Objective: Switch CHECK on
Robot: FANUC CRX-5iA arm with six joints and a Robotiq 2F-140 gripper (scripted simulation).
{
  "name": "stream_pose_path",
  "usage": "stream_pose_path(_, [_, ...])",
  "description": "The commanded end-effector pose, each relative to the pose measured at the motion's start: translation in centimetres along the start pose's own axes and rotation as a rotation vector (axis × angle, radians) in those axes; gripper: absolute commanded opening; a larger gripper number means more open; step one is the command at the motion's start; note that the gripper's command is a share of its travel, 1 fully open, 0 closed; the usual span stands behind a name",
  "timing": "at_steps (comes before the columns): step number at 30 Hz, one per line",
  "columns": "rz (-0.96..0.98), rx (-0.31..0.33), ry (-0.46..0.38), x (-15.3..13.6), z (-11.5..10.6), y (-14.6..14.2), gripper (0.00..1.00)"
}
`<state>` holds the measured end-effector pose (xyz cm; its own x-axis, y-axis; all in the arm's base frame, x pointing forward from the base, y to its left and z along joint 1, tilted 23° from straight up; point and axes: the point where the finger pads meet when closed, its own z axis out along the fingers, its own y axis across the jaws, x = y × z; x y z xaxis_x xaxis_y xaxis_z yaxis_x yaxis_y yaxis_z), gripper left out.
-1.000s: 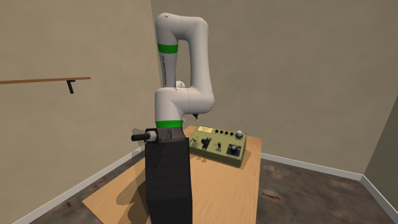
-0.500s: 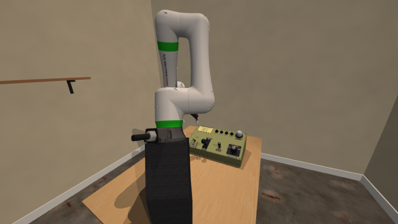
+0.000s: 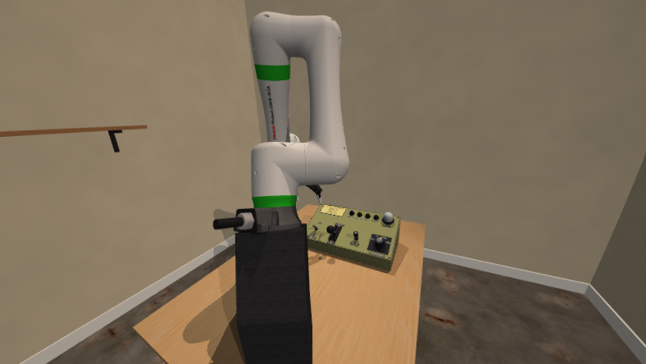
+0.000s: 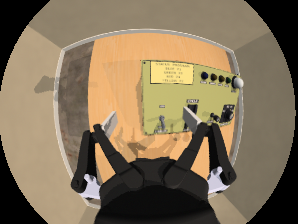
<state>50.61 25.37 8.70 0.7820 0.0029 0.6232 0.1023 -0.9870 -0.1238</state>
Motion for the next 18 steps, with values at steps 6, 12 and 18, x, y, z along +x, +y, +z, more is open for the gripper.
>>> stream_pose_path(6, [0.002, 0.005, 0.014, -0.15, -0.11, 0.14, 1.0])
stream_pose_path(12, [0.002, 0.005, 0.014, -0.15, -0.11, 0.14, 1.0])
stream_pose_path(18, [0.007, 0.011, 0.017, -1.07, -0.29, 0.65, 1.0])
